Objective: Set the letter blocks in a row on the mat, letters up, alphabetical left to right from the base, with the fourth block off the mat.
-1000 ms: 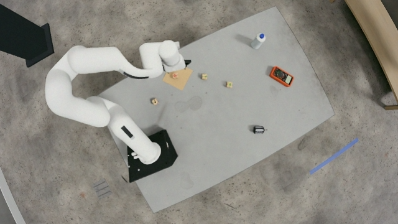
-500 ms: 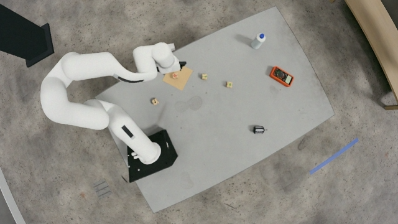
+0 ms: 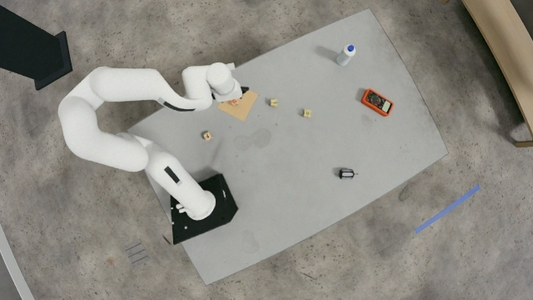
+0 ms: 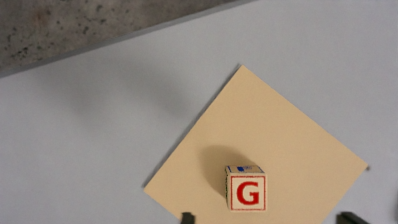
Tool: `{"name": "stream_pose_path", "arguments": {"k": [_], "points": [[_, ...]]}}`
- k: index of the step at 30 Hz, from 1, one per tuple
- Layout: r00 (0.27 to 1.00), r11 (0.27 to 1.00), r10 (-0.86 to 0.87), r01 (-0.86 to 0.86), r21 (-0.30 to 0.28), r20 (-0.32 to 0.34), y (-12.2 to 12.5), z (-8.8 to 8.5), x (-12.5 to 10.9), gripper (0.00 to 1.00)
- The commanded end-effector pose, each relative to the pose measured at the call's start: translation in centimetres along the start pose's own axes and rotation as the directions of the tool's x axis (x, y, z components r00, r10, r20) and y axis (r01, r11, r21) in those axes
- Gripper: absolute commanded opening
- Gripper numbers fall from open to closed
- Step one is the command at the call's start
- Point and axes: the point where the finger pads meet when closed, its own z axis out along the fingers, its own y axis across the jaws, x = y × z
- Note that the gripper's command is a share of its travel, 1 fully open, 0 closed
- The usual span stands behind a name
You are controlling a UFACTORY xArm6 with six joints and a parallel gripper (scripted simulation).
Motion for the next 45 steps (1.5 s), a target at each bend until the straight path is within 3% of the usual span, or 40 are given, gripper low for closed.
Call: {"name": "stream_pose_path", "arguments": {"k": [1, 28, 45], "points": [[1.000, 1.000, -0.003, 0.003, -0.007, -0.008, 0.3, 0.4, 0.4, 0.69], [1.000, 1.000, -0.003, 0.003, -0.006, -0.008, 0.3, 0.5, 0.4, 0.69], [1.000, 1.000, -0.003, 0.003, -0.006, -0.008, 0.3, 2.1, 0.4, 0.69]]}}
